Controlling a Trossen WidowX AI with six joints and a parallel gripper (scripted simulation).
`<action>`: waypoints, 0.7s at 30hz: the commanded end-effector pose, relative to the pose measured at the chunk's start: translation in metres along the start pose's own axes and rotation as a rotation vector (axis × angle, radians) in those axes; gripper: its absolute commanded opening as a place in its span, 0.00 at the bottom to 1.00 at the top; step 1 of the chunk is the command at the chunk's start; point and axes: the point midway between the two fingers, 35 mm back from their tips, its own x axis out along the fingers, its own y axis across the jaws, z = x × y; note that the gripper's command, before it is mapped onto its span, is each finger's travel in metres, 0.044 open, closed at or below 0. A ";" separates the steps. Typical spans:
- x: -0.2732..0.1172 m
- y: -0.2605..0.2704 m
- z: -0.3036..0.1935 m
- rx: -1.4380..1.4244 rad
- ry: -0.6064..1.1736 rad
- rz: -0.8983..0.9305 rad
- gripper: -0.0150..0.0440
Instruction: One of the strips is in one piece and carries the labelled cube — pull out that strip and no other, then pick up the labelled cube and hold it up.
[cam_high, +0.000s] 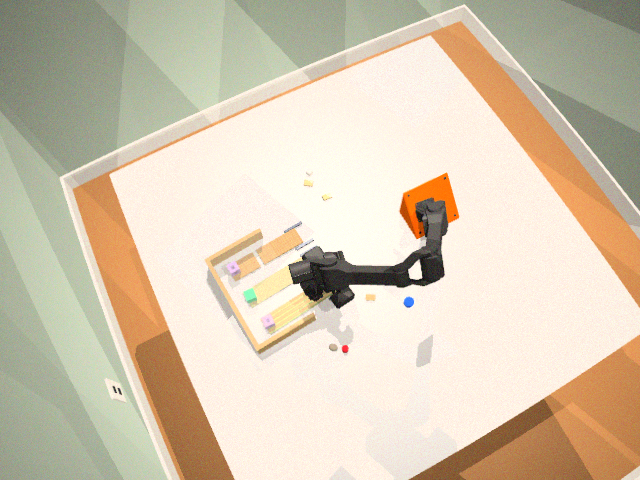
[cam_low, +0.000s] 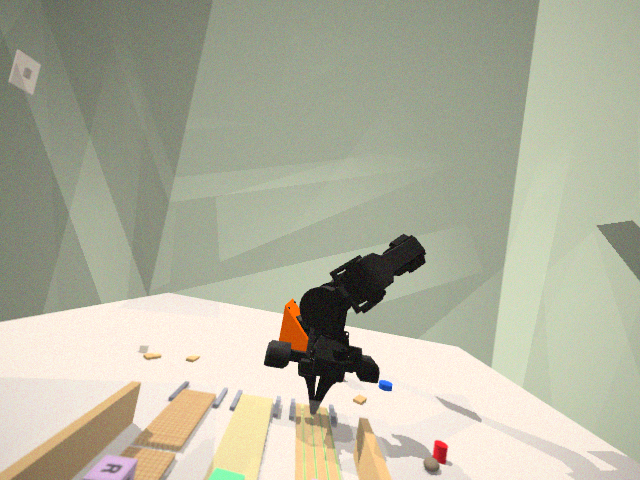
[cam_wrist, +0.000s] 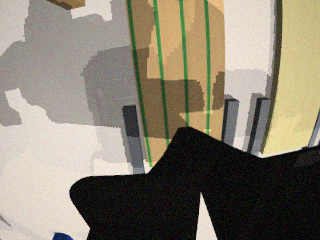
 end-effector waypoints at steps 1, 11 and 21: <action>0.002 0.001 0.001 0.000 0.000 0.004 0.25; 0.003 0.001 -0.007 0.001 0.001 0.004 0.25; 0.003 0.000 -0.023 0.001 0.001 0.004 0.25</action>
